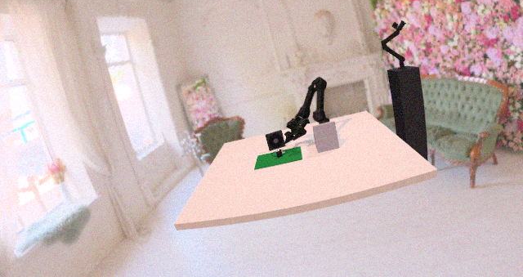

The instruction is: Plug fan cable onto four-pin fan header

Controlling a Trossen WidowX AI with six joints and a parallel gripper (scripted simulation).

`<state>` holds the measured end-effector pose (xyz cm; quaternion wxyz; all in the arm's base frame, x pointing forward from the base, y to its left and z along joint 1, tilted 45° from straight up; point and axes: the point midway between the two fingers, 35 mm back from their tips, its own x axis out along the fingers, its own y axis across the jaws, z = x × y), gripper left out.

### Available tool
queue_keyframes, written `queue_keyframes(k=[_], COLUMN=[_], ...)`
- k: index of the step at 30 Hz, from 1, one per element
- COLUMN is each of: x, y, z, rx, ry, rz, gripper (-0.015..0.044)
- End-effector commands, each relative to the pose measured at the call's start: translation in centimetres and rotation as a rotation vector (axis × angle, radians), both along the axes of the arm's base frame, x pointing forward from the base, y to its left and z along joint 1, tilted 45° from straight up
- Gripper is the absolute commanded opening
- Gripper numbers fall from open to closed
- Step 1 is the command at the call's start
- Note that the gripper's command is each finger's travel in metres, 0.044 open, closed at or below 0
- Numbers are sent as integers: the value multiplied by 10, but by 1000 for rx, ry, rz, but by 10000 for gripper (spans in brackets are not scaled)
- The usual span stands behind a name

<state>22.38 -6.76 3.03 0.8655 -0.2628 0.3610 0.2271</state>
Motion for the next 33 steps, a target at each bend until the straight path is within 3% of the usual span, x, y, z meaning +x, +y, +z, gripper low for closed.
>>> queue_keyframes(k=[1, 17, 33], x=[2, 2, 0], y=[1, 9, 15], z=[-2, -13, -12], rx=[12, -7, -148], ry=[82, 385, 620], rz=[-34, -163, -300], gripper=[440, 440, 440])
